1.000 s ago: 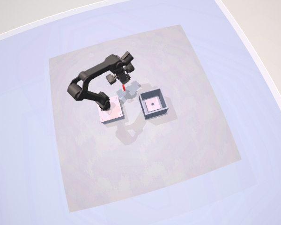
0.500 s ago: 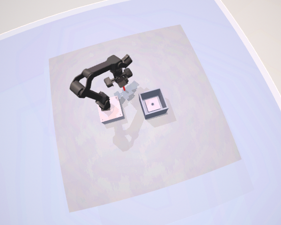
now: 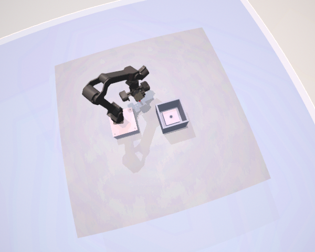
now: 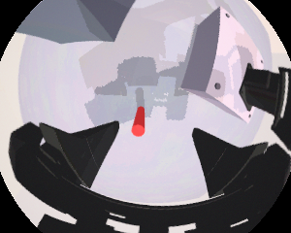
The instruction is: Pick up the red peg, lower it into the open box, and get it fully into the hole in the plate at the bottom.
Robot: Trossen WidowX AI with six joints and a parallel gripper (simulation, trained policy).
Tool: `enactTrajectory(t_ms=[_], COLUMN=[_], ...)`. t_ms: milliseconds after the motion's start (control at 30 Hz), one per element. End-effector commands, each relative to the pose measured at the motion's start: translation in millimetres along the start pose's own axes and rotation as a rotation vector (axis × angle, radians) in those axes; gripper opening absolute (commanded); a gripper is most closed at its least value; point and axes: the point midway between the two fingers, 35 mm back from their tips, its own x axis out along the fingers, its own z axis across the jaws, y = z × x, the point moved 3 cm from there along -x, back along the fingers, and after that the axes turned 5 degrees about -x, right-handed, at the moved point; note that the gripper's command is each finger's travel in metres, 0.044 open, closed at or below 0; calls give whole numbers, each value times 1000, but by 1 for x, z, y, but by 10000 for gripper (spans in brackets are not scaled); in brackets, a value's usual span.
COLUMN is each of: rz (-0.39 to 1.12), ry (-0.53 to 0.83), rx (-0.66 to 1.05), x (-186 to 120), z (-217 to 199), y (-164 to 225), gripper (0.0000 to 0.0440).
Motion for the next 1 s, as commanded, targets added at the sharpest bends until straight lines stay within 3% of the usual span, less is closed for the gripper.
enactTrajectory(t_ms=[0, 233, 733, 967], rz=[-19, -35, -17, 14], ry=[-4, -15, -60, -102], rx=[13, 32, -9, 4], x=[11, 30, 50, 36], z=[2, 5, 28, 38], y=[-2, -4, 4, 8], gripper=[431, 384, 7, 0])
